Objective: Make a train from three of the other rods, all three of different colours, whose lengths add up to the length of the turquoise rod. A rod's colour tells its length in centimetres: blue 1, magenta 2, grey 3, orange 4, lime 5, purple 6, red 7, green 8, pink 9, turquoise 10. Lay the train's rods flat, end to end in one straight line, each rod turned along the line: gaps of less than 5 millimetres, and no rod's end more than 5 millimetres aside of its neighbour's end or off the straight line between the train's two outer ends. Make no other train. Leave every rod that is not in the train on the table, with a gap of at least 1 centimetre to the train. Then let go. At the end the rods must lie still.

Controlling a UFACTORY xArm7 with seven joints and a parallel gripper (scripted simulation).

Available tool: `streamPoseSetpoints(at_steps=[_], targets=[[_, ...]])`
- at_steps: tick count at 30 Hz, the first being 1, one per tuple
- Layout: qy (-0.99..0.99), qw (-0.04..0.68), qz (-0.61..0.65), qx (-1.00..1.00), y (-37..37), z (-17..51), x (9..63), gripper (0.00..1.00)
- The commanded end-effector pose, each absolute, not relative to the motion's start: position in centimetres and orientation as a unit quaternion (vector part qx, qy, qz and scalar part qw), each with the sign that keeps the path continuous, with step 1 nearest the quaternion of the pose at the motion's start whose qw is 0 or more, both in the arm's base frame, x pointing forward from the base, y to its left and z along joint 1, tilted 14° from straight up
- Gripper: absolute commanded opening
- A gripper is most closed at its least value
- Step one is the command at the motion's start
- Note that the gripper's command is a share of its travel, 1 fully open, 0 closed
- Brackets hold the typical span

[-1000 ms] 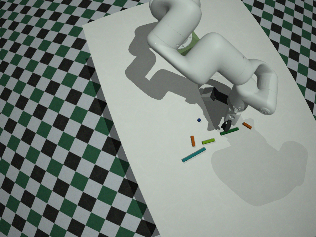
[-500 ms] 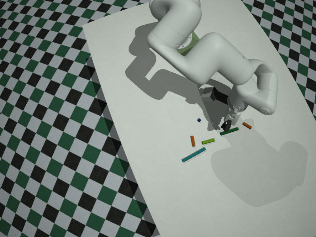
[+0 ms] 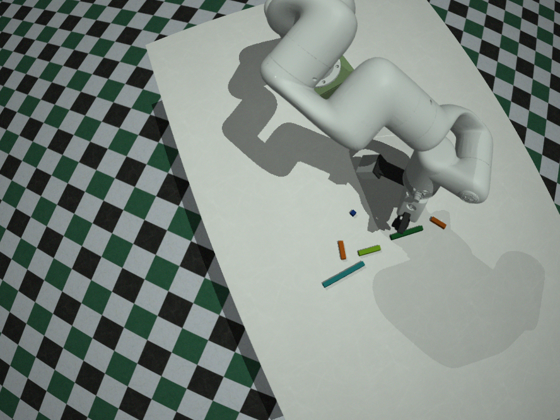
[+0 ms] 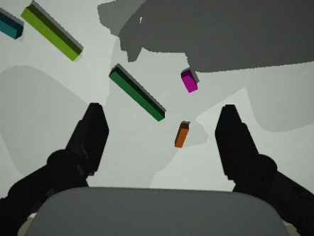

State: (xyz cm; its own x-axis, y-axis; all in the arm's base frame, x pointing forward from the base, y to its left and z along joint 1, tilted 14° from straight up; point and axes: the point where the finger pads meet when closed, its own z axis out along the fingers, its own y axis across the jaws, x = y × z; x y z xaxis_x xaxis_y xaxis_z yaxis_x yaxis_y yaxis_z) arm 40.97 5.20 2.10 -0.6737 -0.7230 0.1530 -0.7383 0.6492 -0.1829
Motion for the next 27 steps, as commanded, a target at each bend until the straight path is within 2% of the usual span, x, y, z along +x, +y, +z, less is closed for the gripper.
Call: streamPoseSetpoints(at_steps=[1,27], targets=[[-0.907,0.031,0.116,0.403,5.28,2.22,41.07,1.0],[-0.896,0.035,0.115,0.427,5.09,2.25,41.18,1.0]])
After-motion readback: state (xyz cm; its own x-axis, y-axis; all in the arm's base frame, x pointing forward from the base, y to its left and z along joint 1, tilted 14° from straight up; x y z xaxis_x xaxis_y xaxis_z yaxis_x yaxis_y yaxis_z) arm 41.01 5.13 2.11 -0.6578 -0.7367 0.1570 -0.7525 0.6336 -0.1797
